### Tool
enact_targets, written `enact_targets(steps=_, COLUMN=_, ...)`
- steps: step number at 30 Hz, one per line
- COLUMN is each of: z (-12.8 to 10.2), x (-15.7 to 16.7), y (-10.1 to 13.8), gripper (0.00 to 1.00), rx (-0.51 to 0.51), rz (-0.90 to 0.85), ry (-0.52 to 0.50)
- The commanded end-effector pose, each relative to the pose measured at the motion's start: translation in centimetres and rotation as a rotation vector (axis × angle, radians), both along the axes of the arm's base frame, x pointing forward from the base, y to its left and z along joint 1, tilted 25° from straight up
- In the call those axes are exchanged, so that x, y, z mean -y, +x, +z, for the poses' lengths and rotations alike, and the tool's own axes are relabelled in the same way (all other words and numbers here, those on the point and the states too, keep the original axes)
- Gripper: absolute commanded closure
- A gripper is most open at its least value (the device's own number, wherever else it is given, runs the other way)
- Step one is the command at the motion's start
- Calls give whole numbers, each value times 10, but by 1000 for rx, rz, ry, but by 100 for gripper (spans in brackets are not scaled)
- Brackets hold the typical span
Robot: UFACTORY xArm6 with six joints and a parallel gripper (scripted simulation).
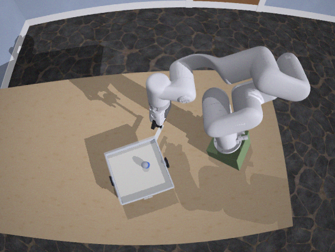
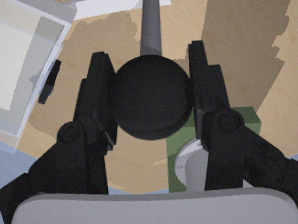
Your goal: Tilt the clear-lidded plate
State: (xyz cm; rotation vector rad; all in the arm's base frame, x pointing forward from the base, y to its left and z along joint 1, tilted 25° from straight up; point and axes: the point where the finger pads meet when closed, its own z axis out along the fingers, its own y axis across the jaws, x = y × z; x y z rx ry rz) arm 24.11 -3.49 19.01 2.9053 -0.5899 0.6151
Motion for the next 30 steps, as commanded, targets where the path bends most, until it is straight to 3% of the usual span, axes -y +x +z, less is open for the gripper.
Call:
enact_targets(steps=1, z=3, x=1, y=3, gripper=100, rx=6, rz=0, ry=1)
enact_targets(steps=30, z=2, x=0, y=1, gripper=100, rx=6, rz=0, ry=1)
